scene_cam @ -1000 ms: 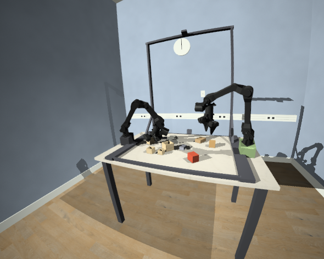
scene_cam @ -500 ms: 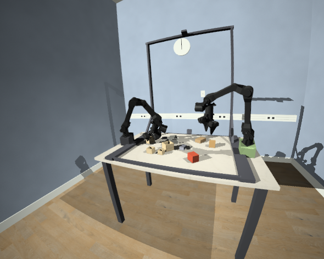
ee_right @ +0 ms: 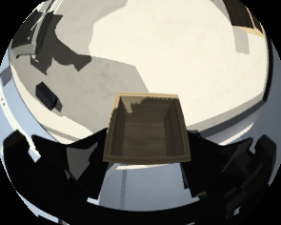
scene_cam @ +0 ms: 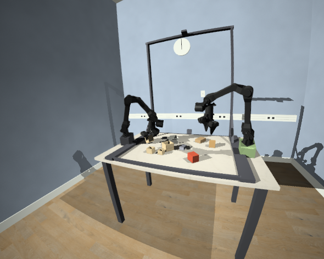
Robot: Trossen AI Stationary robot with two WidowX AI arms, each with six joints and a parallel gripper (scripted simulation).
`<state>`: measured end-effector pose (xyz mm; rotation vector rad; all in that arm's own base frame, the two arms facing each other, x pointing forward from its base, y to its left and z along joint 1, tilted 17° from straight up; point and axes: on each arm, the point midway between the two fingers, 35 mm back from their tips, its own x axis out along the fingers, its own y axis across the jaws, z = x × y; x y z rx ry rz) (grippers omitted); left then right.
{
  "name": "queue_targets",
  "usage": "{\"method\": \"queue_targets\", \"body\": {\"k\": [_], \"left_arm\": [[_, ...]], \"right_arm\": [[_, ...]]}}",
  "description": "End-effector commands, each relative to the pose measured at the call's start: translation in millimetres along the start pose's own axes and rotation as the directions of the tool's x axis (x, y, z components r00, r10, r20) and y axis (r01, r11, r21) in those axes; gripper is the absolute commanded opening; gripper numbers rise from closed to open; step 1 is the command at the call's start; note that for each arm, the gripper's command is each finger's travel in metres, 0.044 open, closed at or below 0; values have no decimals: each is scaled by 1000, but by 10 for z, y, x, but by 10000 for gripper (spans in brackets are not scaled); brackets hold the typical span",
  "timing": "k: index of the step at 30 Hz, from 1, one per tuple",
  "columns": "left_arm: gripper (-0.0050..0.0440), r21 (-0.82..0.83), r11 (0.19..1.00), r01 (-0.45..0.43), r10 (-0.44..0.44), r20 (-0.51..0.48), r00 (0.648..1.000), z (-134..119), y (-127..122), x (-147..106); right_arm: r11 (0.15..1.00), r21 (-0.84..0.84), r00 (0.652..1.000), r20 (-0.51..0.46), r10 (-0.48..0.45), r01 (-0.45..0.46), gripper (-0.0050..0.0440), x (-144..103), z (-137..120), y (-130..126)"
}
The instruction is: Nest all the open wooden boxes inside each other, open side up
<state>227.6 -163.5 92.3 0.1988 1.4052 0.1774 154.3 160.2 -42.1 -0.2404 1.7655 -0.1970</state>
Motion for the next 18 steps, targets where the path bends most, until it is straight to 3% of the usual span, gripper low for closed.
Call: {"method": "queue_targets", "body": {"k": [1,5,10,18], "left_arm": [[400,0,1000,9,-9,12,1000,29,-10,-44],[400,0,1000,9,-9,12,1000,29,-10,-44],[400,0,1000,9,-9,12,1000,29,-10,-44],[400,0,1000,9,-9,12,1000,29,-10,-44]], "right_arm": [[1000,4,996,89,19,-20,-50,-64,-13,24],[1000,4,981,191,21,-22,-50,-53,-82,25],[1000,4,976,216,19,-20,-50,-45,-100,25],[1000,4,931,364,17,-20,-50,-8,-201,28]]}}
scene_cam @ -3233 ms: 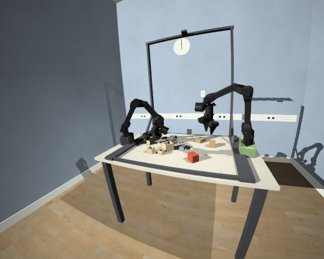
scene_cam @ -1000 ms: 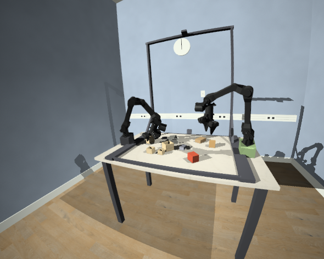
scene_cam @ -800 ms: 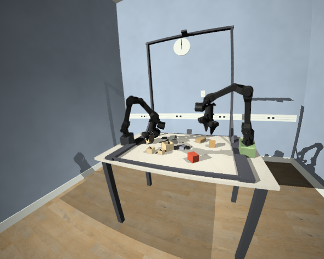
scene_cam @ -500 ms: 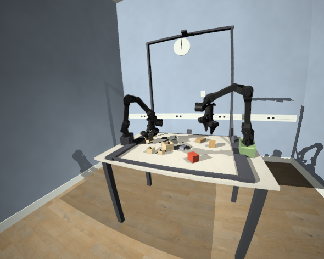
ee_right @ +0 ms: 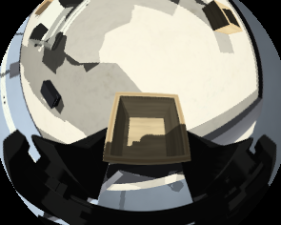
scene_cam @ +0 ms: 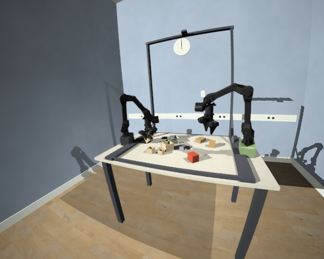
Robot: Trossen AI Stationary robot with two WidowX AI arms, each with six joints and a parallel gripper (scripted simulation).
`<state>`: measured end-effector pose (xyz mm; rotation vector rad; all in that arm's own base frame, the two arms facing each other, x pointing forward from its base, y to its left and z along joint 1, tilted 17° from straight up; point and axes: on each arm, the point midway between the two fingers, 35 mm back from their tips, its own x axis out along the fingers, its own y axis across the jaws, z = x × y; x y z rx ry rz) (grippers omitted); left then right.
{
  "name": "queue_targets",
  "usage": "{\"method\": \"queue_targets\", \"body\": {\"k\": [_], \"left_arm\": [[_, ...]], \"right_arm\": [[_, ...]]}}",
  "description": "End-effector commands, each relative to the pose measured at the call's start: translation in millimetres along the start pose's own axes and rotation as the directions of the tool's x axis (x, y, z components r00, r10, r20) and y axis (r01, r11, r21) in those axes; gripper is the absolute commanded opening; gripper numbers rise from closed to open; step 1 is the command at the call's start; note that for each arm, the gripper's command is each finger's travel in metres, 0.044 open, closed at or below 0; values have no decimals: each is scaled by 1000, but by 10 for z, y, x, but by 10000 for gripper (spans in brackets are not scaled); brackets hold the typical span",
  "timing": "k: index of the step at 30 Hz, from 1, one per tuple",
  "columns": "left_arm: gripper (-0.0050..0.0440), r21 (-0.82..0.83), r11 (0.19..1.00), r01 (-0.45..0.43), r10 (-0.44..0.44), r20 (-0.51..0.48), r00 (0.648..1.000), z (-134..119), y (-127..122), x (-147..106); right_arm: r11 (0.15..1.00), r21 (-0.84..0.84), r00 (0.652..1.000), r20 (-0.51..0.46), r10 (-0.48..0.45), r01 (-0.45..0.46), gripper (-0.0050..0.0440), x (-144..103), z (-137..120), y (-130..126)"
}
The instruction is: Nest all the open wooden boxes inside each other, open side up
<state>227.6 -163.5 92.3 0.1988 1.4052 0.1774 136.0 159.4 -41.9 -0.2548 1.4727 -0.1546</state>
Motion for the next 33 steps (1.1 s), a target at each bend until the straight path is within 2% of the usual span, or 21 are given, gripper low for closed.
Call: {"method": "queue_targets", "body": {"k": [1,3,8,11,15,19,25,29,33], "left_arm": [[400,0,1000,9,-9,12,1000,29,-10,-44],[400,0,1000,9,-9,12,1000,29,-10,-44],[400,0,1000,9,-9,12,1000,29,-10,-44],[400,0,1000,9,-9,12,1000,29,-10,-44],[400,0,1000,9,-9,12,1000,29,-10,-44],[400,0,1000,9,-9,12,1000,29,-10,-44],[400,0,1000,9,-9,12,1000,29,-10,-44],[400,0,1000,9,-9,12,1000,29,-10,-44],[400,0,1000,9,-9,12,1000,29,-10,-44]], "right_arm": [[1000,8,994,112,18,-19,-50,-46,-31,27],[1000,8,988,154,20,-22,-50,-44,-59,27],[1000,8,984,179,19,-20,-50,-38,-78,28],[1000,8,964,264,18,-21,-50,-23,-136,29],[1000,6,955,296,9,-12,-50,6,-167,20],[1000,5,922,386,3,-6,-50,43,-232,13],[1000,5,909,416,4,-6,-50,51,-251,14],[1000,5,864,503,3,-7,-50,82,-308,13],[1000,5,847,531,4,-8,-50,91,-325,18]]}}
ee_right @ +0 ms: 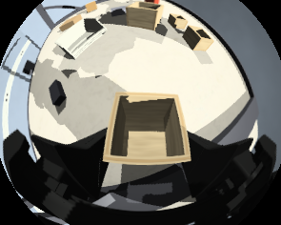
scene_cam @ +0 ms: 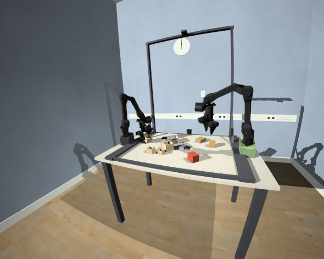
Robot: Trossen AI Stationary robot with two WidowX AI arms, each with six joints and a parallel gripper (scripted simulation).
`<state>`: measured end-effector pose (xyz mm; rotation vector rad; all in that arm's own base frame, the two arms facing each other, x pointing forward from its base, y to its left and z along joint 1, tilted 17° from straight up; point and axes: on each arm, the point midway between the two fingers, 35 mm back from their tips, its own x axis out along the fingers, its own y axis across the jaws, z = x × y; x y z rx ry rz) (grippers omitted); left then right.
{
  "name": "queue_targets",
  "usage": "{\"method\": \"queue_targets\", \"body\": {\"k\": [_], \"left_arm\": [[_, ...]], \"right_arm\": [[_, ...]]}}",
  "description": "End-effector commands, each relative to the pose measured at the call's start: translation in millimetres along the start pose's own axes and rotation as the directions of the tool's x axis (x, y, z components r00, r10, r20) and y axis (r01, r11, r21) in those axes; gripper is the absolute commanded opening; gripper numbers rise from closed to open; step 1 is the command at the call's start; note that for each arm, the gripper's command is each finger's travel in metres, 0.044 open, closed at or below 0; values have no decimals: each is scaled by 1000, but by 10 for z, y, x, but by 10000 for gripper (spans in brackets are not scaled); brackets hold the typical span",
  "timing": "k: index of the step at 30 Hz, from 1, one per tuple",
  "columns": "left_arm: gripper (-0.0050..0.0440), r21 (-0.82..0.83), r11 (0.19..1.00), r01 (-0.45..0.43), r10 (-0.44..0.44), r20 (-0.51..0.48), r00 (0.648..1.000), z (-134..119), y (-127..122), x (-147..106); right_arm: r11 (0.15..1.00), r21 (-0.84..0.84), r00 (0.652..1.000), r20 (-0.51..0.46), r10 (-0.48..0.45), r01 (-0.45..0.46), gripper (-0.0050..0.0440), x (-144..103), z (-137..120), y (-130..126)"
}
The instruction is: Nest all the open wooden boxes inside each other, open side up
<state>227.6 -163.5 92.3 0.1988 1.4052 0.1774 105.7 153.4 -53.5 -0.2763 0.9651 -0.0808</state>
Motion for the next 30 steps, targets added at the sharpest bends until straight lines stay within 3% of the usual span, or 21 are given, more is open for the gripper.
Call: {"method": "queue_targets", "body": {"k": [1,5,10,14,19,23,30], "left_arm": [[400,0,1000,9,-9,12,1000,29,-10,-44],[400,0,1000,9,-9,12,1000,29,-10,-44],[400,0,1000,9,-9,12,1000,29,-10,-44],[400,0,1000,9,-9,12,1000,29,-10,-44],[400,0,1000,9,-9,12,1000,29,-10,-44],[400,0,1000,9,-9,12,1000,29,-10,-44],[400,0,1000,9,-9,12,1000,29,-10,-44]], "right_arm": [[1000,14,998,69,6,-7,-50,-11,-16,38],[1000,15,987,159,9,-12,-50,-8,-73,42],[1000,20,984,179,14,-18,-50,-17,-78,80],[1000,19,962,274,12,-18,-50,0,-147,79],[1000,18,949,316,8,-15,-50,12,-177,70],[1000,16,917,399,9,-17,-50,34,-235,69],[1000,13,912,411,6,-12,-50,90,-260,48]]}}
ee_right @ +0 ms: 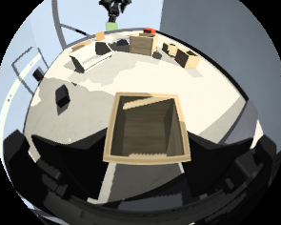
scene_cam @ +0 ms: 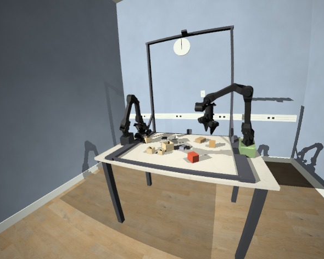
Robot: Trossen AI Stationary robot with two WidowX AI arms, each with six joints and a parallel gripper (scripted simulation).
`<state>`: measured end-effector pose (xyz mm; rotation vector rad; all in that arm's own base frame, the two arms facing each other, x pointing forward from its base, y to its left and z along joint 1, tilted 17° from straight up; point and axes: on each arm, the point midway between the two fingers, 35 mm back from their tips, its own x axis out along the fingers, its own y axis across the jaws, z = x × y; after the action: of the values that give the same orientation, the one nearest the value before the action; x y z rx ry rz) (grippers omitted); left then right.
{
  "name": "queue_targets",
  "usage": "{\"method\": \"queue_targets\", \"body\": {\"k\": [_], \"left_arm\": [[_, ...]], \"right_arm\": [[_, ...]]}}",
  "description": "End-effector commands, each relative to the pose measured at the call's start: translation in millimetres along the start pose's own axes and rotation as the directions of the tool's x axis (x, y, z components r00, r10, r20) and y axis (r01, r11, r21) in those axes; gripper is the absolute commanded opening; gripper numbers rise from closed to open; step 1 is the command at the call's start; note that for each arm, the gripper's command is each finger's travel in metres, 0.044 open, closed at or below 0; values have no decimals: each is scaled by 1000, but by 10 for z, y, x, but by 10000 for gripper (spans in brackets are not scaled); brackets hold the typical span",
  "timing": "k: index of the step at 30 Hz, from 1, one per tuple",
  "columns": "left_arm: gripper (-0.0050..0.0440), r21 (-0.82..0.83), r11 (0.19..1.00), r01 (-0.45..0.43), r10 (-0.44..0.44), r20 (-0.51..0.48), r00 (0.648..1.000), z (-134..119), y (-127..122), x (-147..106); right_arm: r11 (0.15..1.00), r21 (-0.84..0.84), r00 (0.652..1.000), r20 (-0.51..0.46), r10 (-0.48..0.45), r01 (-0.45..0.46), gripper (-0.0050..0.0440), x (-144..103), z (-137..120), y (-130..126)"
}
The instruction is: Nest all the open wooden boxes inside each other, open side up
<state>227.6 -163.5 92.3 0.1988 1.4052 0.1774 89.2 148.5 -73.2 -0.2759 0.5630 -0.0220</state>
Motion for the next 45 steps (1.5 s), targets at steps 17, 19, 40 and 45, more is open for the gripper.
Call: {"method": "queue_targets", "body": {"k": [17,19,40,45], "left_arm": [[400,0,1000,9,-9,12,1000,29,-10,-44],[400,0,1000,9,-9,12,1000,29,-10,-44],[400,0,1000,9,-9,12,1000,29,-10,-44],[400,0,1000,9,-9,12,1000,29,-10,-44]], "right_arm": [[1000,17,1000,14,5,-5,336,11,-22,36],[1000,17,1000,14,5,-5,384,11,-22,36],[1000,16,999,-51,-5,5,400,-13,35,16],[1000,17,981,-194,5,-2,400,-65,152,12]]}}
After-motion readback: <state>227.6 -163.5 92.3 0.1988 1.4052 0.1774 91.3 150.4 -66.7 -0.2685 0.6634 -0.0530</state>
